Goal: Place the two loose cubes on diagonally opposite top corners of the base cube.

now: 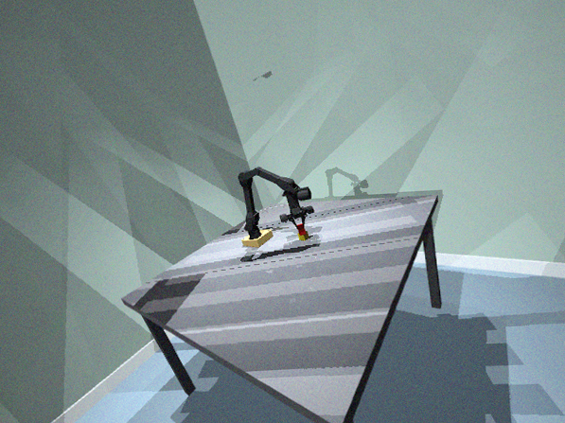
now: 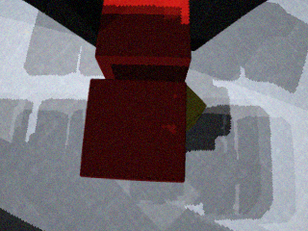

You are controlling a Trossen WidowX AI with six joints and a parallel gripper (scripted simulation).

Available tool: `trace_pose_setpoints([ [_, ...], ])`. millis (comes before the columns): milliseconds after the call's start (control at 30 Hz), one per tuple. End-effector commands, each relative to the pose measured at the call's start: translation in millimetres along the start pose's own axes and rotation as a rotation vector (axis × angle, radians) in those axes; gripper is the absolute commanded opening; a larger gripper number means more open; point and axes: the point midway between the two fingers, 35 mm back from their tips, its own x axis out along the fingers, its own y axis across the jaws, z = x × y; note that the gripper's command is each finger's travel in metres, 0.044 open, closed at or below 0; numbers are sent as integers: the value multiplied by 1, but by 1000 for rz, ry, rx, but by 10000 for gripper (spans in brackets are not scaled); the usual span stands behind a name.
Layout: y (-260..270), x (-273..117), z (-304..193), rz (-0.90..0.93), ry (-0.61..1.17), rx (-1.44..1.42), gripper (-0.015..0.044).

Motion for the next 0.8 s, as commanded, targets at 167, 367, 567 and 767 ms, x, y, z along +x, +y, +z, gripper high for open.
trace_pose_setpoints([
  [167, 1, 0, -1, 5, 5, 3, 105],
  [367, 1, 0, -1, 5, 5, 3, 205],
  [567, 0, -7, 0, 1, 0, 0, 205],
  [767, 0, -15, 0, 0, 0, 0, 205],
])
